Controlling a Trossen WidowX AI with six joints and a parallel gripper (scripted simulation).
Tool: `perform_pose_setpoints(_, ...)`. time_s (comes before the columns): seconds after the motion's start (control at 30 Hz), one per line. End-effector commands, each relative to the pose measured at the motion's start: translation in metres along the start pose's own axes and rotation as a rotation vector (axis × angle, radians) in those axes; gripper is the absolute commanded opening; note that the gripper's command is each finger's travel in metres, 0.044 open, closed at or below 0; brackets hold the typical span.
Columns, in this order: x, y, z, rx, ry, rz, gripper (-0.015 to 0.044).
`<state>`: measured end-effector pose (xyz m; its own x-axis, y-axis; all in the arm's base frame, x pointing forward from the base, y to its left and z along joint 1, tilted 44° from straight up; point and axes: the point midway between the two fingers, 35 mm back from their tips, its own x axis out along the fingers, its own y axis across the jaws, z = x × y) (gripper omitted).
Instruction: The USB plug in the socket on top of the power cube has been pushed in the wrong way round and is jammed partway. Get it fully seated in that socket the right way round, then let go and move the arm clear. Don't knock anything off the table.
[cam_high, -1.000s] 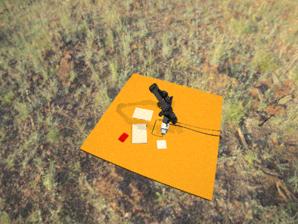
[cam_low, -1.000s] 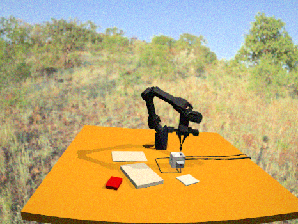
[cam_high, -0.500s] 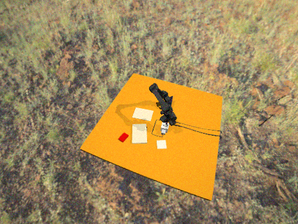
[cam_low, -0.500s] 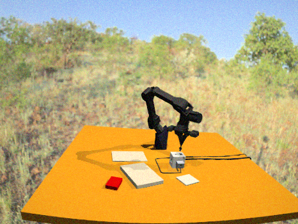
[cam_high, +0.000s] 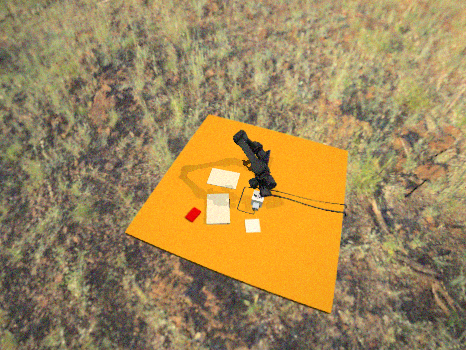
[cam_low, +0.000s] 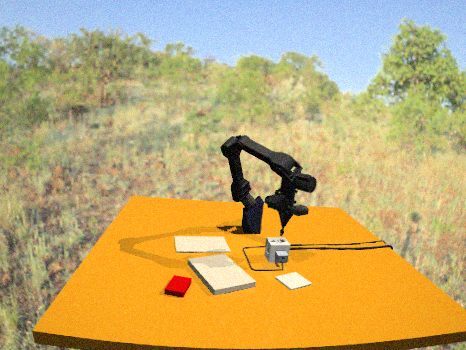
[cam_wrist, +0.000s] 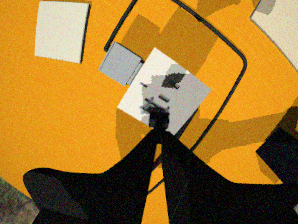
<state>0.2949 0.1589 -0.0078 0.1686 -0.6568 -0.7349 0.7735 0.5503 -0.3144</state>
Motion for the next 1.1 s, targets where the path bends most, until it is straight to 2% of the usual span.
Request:
perform_pose_setpoints(0.0,0.0003,-0.0001,-0.0001,0.086,0.0,-0.001,0.0)
perform_pose_setpoints(0.53,0.0003,-0.0001,-0.0001,0.487,0.0,-0.001,0.0)
perform_pose_setpoints(1.07,0.0004,0.0,-0.0001,0.487,0.001,0.0,0.0)
